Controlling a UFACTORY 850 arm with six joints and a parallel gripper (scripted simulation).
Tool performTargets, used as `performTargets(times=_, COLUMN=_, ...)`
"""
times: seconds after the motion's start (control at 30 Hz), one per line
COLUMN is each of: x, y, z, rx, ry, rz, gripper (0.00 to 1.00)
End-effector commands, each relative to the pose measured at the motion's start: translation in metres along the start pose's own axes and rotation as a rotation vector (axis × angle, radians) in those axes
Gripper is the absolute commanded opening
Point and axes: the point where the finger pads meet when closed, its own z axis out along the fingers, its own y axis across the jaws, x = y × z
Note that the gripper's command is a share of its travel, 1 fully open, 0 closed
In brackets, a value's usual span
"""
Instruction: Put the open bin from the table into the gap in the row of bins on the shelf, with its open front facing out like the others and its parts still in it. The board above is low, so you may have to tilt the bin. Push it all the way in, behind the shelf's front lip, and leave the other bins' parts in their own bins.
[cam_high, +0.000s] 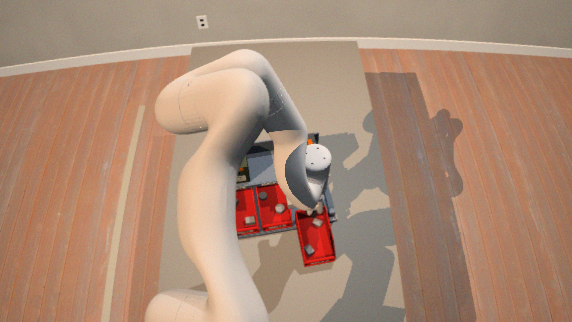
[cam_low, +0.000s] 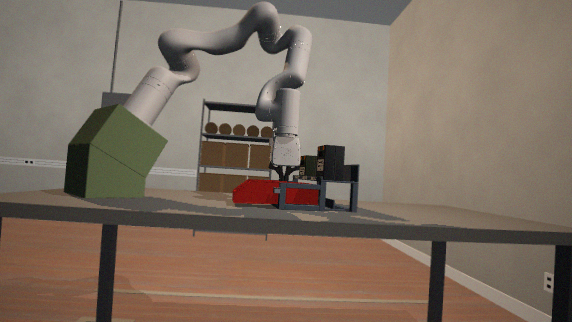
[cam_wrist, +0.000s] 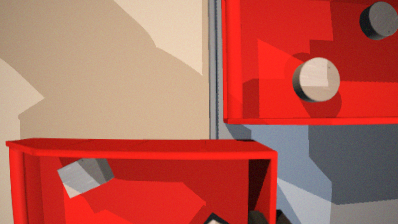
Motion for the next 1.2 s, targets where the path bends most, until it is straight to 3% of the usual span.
performTargets(times=0.0, x=-0.0002, y=-0.0005, z=0.0007, rx=-0.016, ry=-0.001, rz=-0.001, gripper=0.0)
performTargets(times=1.17, x=-0.0002, y=-0.0027, z=0.0011, rx=-0.052, ry=-0.001, rz=-0.001, gripper=0.0)
